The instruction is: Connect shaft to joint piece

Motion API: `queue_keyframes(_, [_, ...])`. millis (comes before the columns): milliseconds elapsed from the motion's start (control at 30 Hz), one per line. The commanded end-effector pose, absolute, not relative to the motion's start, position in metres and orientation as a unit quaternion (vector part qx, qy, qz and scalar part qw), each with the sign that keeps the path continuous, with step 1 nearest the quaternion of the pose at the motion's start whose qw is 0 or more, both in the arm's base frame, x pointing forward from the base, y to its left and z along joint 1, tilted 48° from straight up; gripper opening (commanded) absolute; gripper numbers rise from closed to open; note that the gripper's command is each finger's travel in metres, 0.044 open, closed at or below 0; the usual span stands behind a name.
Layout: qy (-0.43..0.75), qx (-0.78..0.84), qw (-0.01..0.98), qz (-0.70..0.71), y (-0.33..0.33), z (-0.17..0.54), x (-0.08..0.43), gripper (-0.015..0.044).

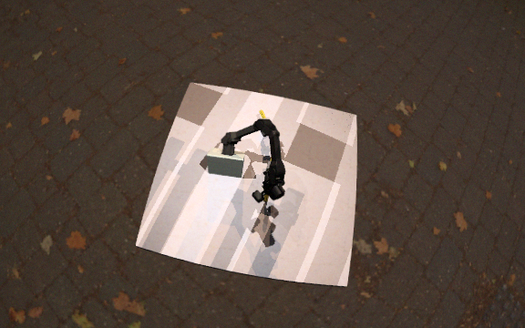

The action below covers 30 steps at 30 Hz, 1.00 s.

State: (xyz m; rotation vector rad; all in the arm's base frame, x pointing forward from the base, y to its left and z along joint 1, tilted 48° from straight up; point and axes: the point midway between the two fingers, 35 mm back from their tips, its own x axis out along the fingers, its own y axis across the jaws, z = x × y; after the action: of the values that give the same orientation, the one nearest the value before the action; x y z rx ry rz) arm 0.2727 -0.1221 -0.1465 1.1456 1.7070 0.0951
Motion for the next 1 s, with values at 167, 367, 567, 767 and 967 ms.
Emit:
queue_keyframes(167, [0.702,0.556,0.441,-0.061,-0.11,-0.157,0.269,0.044])
queue_keyframes(367, [0.687,0.603,0.384,-0.131,-0.104,-0.162,0.267,0.044])
queue_keyframes(567, [0.665,0.644,0.322,-0.198,-0.097,-0.168,0.266,0.044])
queue_keyframes(767, [0.645,0.67,0.273,-0.246,-0.092,-0.172,0.264,0.044])
queue_keyframes(967, [0.645,0.67,0.273,-0.246,-0.09,-0.173,0.264,0.044])
